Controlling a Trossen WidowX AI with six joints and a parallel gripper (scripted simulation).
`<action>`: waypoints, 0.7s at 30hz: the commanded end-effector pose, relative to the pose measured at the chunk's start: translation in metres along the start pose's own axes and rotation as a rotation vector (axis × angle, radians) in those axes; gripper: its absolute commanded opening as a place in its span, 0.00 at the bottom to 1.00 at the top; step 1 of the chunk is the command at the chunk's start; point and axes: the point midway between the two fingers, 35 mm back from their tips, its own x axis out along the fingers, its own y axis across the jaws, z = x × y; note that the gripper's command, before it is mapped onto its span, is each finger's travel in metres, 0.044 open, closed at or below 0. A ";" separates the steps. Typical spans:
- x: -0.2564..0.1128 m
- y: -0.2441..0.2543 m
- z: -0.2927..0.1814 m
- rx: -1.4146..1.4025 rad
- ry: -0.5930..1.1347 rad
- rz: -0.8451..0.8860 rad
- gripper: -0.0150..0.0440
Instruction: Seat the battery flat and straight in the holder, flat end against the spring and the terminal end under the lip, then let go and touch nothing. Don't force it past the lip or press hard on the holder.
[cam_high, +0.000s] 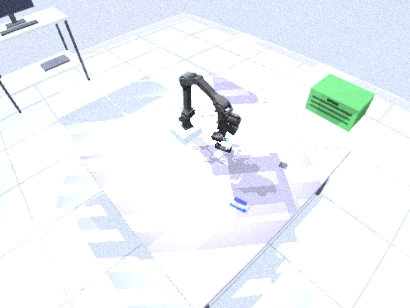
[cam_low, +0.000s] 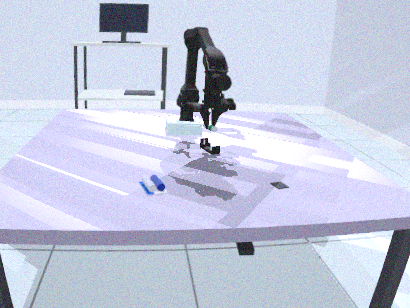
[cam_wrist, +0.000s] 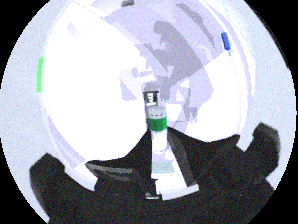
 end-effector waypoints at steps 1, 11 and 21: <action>0.001 0.003 0.002 0.045 0.008 0.000 0.38; 0.018 0.003 0.000 0.044 0.124 0.002 0.38; 0.040 0.002 -0.005 0.032 0.263 0.009 0.38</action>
